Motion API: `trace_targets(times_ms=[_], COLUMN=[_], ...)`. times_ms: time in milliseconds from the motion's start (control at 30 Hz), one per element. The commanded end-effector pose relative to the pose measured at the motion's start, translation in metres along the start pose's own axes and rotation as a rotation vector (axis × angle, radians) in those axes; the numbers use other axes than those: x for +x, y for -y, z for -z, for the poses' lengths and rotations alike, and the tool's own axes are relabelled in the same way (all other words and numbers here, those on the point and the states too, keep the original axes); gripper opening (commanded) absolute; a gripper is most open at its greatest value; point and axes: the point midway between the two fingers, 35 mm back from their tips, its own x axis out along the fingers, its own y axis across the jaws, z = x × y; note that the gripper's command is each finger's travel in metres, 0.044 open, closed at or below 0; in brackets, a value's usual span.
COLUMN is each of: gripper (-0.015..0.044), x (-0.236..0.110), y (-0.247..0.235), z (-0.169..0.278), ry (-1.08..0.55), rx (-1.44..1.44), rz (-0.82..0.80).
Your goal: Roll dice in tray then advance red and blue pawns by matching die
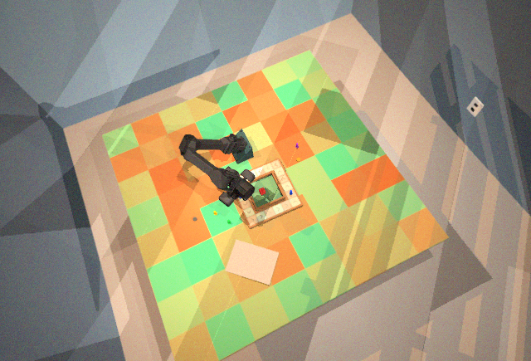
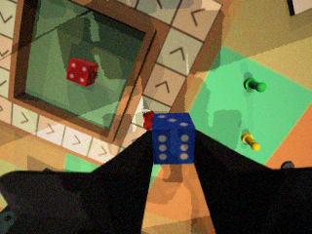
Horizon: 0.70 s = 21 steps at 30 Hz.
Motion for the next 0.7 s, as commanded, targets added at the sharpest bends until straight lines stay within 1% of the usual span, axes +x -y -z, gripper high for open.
trace_targets(times_ms=[0,333,667], gripper=[0.0000,0.0000,0.0000], x=[0.005,0.013,0.023], y=[-0.021,-0.070,-0.119], z=[-0.010,-0.026,-0.032], ry=[-0.004,-0.005,-0.014], rx=[-0.149,-0.494,-0.836], rz=[-0.008,-0.014,-0.012])
